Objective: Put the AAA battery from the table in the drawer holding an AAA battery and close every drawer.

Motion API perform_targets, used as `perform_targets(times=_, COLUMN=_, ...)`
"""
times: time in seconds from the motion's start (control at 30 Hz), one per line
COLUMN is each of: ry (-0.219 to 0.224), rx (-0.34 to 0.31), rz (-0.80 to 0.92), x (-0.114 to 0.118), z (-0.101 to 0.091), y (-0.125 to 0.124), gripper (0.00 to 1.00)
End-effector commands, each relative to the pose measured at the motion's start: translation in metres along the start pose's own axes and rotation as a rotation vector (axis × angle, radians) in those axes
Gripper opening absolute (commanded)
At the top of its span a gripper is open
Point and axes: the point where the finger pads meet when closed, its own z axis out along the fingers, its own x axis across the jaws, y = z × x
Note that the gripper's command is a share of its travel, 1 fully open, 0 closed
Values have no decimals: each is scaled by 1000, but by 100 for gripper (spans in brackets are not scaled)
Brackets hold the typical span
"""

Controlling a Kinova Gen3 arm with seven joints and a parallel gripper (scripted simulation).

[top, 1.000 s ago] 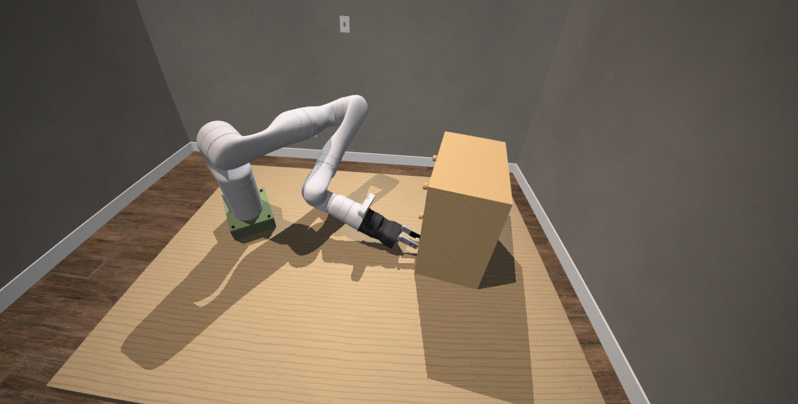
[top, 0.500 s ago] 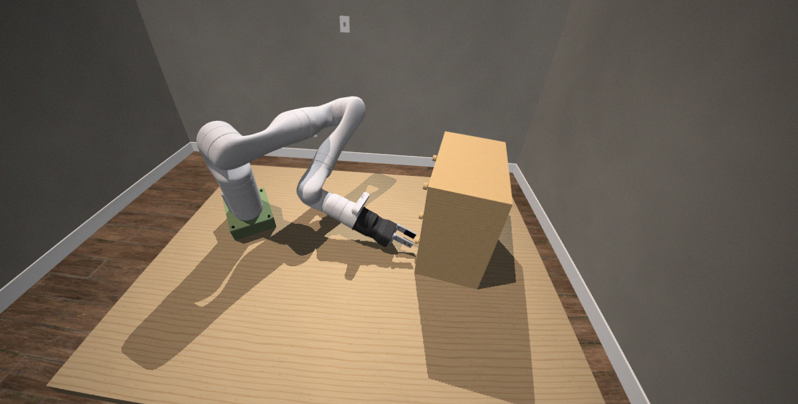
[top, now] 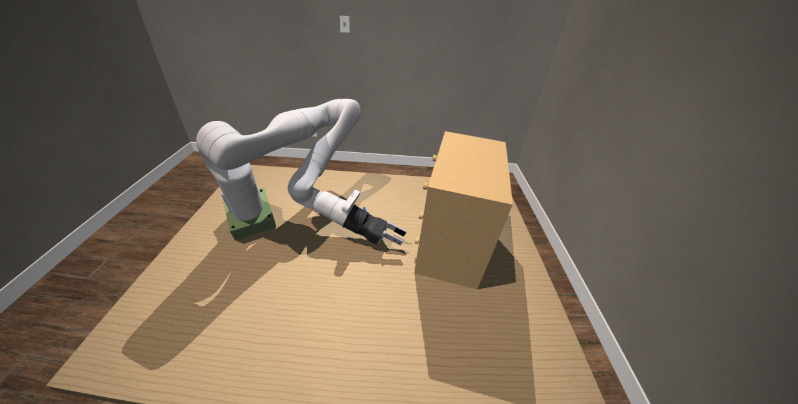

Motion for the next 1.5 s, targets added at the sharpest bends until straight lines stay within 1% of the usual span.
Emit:
perform_targets(times=0.0, ry=-2, rx=0, rz=-2, x=-1, z=-1, y=0, gripper=67)
perform_targets(times=0.53, ry=-2, rx=0, rz=-2, x=-2, z=-2, y=0, gripper=67)
perform_targets(times=1.03, ry=-2, rx=0, rz=-3, x=-8, z=-4, y=-1, gripper=67)
perform_targets(times=1.47, ry=-2, rx=0, rz=-3, x=-21, z=-8, y=-4, gripper=67)
